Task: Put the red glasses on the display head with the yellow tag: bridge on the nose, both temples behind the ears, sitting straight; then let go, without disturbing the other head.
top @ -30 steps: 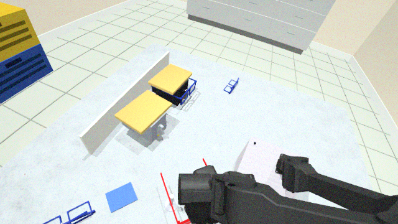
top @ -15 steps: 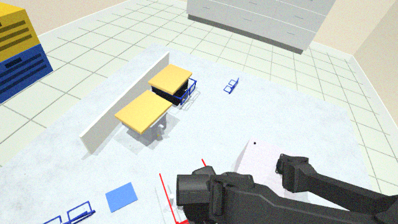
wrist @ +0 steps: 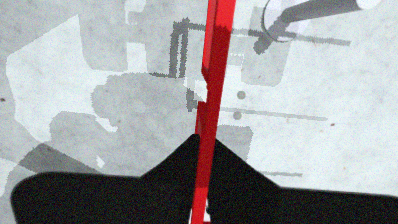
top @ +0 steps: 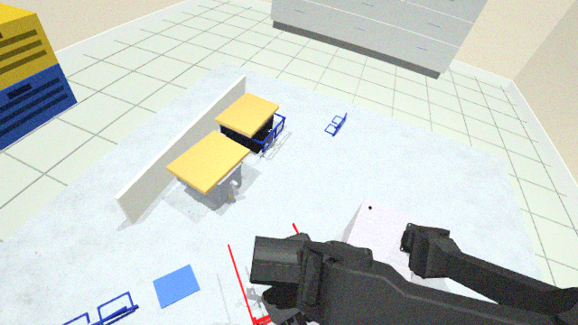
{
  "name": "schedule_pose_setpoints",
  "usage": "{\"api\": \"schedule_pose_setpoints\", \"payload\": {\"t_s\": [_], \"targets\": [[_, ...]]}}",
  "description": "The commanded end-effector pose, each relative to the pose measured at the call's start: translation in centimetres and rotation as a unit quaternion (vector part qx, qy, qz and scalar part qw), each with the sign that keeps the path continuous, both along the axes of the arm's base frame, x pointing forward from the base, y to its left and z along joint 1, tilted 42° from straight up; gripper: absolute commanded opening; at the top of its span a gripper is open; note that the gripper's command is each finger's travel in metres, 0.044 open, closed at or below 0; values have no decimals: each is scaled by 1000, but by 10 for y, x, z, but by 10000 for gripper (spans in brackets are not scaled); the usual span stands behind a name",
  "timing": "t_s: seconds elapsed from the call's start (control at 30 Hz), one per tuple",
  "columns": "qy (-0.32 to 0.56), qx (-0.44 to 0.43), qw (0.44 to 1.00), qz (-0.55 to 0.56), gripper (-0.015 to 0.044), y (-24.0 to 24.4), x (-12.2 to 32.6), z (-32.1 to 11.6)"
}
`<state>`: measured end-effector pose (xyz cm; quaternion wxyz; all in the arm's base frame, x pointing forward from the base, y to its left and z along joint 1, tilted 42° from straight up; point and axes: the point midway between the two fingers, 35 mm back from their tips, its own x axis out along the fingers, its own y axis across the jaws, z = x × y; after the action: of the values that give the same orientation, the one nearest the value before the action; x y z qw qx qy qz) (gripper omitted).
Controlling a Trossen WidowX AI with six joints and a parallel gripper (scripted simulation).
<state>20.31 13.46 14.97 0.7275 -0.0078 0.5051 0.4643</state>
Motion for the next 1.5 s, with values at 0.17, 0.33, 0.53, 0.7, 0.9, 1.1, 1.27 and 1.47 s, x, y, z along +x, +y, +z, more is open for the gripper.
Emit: {"api": "schedule_pose_setpoints", "payload": {"t_s": [0.17,0.33,0.53,0.7,0.9,1.1,1.27,1.47], "targets": [[-3,4,1000,0,0,-18,-1,25],[-15,-1,1000,13,0,-26,7,18],[-44,-11,998,45,0,-46,26,0],[-68,-17,995,73,0,-65,38,-16],[-97,-21,989,107,0,-89,50,-37],[-126,-22,982,141,0,-114,57,-58],[-151,-19,974,168,0,-135,59,-76],[-176,-16,965,192,0,-153,59,-93]]}}
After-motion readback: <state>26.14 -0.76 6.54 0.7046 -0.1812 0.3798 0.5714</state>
